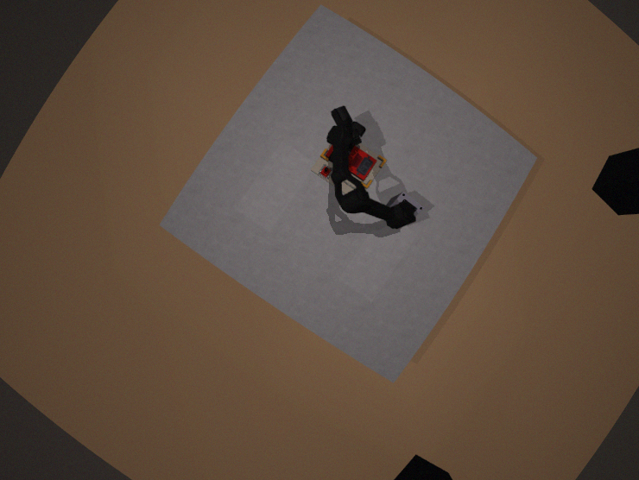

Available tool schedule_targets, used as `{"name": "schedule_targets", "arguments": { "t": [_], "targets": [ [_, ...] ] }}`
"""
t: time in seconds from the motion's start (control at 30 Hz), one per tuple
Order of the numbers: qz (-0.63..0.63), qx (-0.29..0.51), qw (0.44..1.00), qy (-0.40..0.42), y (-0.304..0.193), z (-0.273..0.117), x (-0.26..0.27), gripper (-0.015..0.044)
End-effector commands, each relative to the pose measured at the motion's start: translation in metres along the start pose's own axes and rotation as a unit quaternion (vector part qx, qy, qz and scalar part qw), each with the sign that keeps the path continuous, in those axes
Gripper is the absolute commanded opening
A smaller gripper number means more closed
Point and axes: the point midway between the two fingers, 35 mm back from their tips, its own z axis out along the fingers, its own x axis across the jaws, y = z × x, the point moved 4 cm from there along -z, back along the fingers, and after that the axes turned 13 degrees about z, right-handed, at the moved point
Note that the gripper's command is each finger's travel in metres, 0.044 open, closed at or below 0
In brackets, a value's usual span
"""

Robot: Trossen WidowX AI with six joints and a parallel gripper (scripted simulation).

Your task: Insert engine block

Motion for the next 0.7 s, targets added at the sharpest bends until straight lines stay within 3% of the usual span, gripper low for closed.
{"name": "schedule_targets", "arguments": {
  "t": [0.0,0.67],
  "targets": [
    [0.009,-0.001,1.000,-0.003,0.0006,-0.0009,-0.0022,0.0158],
    [0.000,-0.001,1.000,-0.003,0.0008,-0.0013,-0.0033,0.0158]
  ]
}}
